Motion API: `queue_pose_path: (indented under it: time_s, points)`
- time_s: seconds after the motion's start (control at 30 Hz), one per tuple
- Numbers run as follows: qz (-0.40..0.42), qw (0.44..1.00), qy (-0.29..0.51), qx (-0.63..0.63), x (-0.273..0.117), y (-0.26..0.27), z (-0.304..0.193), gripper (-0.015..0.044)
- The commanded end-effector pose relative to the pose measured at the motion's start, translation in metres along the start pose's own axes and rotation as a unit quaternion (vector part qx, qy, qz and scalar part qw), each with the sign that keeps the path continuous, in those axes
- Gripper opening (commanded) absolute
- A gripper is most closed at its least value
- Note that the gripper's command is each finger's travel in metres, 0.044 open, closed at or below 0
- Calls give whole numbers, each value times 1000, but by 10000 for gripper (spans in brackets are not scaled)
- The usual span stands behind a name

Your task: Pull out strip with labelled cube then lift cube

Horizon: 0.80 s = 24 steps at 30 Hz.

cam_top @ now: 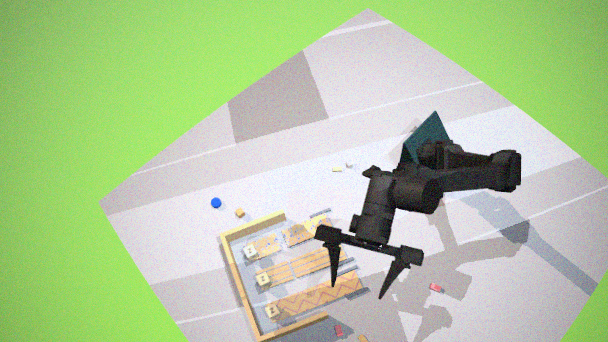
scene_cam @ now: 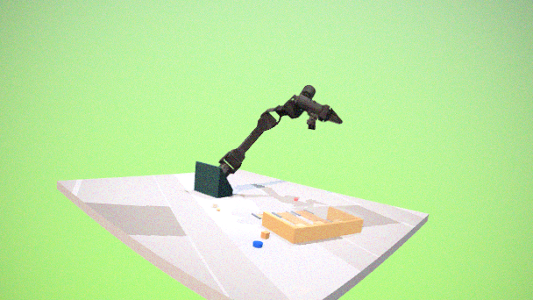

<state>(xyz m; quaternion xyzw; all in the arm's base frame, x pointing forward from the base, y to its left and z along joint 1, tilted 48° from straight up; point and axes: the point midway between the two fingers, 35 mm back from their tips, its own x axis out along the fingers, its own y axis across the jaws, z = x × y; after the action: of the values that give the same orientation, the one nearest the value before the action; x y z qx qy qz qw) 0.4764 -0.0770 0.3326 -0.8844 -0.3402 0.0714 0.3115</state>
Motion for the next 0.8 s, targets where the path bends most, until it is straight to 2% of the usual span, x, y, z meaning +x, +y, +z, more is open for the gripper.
queue_pose_path:
  time_s: [0.0,0.1,0.23,0.33,0.47,0.77]
  points:
    - [2,1000,0,11,-1,1,1,400]
    - [29,985,0,170,-11,17,19,400]
    - [75,899,16,431,-31,40,53,400]
    - [105,789,39,604,-47,55,81,400]
    - [135,589,82,792,-70,69,123,400]
    - [150,270,152,939,-101,79,180,400]
